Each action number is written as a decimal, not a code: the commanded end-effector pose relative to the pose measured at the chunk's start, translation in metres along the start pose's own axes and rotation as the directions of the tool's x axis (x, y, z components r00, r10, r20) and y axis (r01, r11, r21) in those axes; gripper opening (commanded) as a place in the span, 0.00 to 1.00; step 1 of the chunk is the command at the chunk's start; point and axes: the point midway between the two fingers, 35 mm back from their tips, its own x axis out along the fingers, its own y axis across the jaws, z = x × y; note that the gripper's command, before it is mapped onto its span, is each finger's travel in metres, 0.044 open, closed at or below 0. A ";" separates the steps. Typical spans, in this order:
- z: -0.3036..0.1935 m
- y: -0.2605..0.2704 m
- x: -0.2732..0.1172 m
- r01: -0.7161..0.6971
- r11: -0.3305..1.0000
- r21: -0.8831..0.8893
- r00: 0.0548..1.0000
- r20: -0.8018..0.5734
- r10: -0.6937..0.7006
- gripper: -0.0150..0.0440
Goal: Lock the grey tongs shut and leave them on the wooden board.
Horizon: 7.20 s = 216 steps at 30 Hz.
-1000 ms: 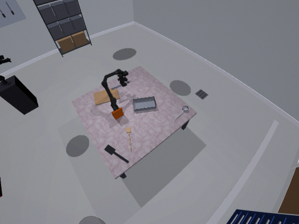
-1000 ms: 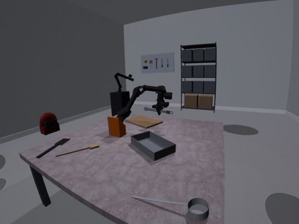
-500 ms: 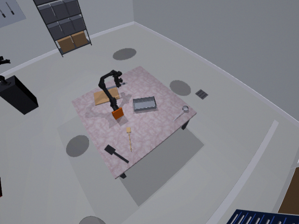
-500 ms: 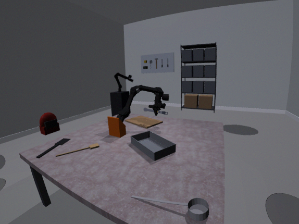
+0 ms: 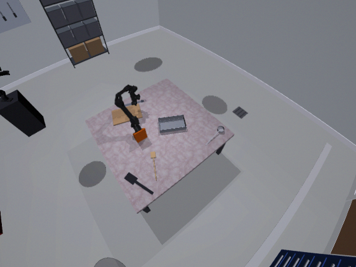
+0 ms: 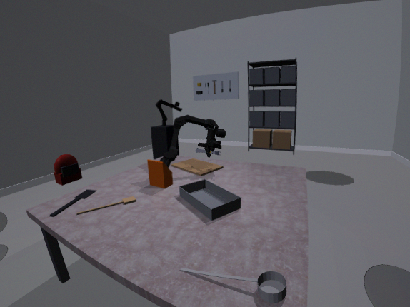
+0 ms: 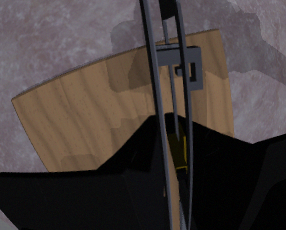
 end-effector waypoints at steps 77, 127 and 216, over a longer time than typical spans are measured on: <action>-0.136 0.019 -0.053 -0.093 0.644 0.759 0.686 -0.420 0.594 0.00; -0.114 -0.046 -0.039 -0.137 0.824 0.549 0.536 -0.659 0.528 0.00; -0.134 -0.036 -0.058 -0.137 0.781 0.609 0.970 -0.076 0.230 0.00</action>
